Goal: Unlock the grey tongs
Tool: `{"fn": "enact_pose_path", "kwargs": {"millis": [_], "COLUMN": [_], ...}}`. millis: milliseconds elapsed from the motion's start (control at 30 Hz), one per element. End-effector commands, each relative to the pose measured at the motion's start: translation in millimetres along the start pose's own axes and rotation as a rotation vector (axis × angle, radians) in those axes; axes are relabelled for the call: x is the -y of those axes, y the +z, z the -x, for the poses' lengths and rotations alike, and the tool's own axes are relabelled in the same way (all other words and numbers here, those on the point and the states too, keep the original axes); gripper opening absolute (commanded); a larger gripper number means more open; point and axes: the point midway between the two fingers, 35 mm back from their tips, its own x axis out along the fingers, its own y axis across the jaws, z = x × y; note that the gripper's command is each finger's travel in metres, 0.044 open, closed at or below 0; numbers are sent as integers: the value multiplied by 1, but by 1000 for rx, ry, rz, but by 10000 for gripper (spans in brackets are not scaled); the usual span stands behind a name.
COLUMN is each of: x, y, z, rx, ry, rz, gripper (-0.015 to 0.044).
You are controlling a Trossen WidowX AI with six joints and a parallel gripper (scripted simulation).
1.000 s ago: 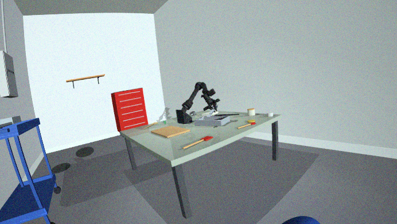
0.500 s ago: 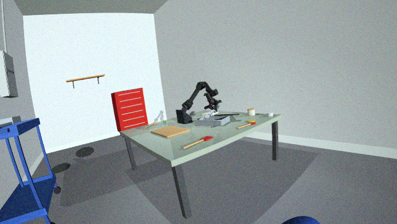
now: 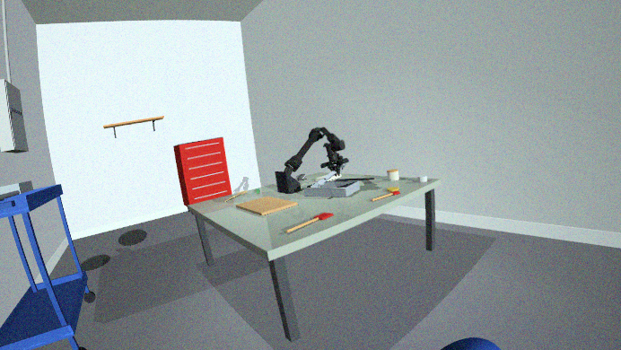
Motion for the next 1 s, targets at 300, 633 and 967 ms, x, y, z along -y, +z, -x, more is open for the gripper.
{"fn": "enact_pose_path", "kwargs": {"millis": [300,633,967], "x": [-3,-2,3], "y": [5,-2,-71], "z": [3,5,22], "rx": [-16,-18,-67], "ry": [137,129,119], "rz": [-48,-82,-309], "gripper": [-150,-150,-150]}}
